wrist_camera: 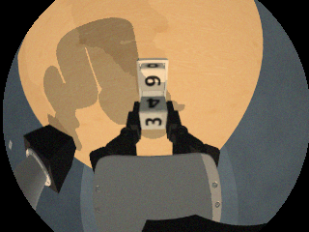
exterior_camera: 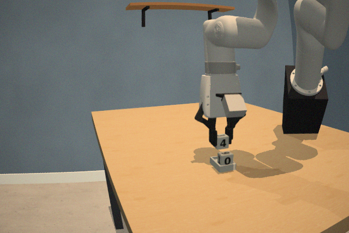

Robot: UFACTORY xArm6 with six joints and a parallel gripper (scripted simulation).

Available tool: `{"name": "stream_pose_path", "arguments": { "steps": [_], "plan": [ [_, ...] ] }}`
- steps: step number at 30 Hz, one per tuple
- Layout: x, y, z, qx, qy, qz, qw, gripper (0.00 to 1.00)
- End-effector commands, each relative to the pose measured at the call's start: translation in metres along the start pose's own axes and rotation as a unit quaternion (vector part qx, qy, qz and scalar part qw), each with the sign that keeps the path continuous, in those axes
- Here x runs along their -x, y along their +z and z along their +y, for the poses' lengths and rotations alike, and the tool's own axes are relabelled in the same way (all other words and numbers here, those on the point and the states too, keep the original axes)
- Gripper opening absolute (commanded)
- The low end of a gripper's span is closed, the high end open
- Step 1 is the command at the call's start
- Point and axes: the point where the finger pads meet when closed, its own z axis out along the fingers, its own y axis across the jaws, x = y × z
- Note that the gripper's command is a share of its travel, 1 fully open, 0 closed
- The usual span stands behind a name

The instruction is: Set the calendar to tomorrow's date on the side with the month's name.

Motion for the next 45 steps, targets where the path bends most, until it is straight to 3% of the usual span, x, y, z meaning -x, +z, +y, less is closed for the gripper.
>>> {"name": "stream_pose_path", "arguments": {
  "steps": [1,45],
  "plan": [
    [0.0,0.0,0.001,0.001,0.0,0.0,1.0,0.29],
    [0.0,0.025,0.001,0.001,0.0,0.0,1.0,0.29]
  ]
}}
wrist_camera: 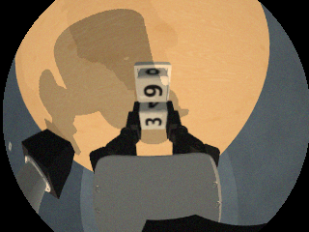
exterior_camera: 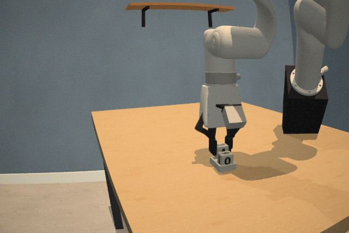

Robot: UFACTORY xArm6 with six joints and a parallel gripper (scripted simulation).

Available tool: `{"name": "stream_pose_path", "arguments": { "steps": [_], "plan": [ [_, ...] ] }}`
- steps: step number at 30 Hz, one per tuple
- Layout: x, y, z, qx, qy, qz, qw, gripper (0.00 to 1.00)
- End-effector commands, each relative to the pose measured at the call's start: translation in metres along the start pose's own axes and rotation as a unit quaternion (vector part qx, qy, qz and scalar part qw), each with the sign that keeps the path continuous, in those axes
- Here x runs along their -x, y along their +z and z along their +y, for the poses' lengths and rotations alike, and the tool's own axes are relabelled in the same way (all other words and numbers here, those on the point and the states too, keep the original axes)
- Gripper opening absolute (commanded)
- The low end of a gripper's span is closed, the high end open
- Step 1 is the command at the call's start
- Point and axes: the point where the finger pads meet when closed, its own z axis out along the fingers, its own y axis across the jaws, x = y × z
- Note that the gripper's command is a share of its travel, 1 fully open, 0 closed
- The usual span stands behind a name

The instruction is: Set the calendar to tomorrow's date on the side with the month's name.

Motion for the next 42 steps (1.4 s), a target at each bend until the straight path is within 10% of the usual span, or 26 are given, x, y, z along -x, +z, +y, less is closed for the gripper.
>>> {"name": "stream_pose_path", "arguments": {
  "steps": [1,42],
  "plan": [
    [0.0001,0.0007,0.0008,0.001,0.0,0.0,1.0,0.29],
    [0.0001,0.0045,0.0008,0.001,0.0,0.0,1.0,0.29]
  ]
}}
